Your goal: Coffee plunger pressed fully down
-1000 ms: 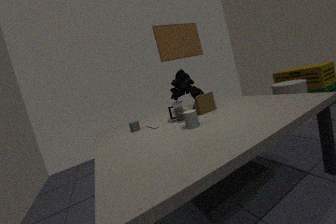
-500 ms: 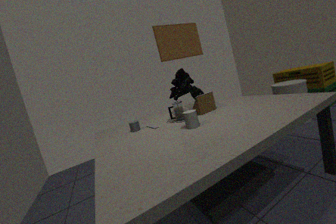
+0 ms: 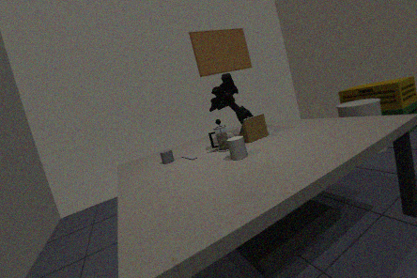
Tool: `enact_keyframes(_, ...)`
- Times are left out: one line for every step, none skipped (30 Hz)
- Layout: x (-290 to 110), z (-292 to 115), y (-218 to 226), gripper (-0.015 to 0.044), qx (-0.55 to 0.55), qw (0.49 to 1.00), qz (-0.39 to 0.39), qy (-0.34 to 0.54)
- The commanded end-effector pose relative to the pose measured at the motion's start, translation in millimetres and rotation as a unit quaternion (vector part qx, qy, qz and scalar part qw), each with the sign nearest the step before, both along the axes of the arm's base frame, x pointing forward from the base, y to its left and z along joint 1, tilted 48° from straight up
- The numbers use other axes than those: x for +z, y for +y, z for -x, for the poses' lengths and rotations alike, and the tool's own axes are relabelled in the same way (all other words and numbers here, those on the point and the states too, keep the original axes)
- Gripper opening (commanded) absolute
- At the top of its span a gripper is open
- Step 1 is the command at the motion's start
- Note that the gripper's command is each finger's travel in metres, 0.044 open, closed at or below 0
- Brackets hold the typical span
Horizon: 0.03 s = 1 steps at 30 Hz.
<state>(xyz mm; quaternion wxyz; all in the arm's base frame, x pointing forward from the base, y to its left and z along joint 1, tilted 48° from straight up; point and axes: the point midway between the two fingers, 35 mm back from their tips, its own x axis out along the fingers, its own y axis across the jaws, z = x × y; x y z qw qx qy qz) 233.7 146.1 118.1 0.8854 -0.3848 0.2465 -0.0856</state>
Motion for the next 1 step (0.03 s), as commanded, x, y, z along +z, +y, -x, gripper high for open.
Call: enact_keyframes(9.7,4.0,5.7,0.0440,0.000,1.000,0.007,-0.004)
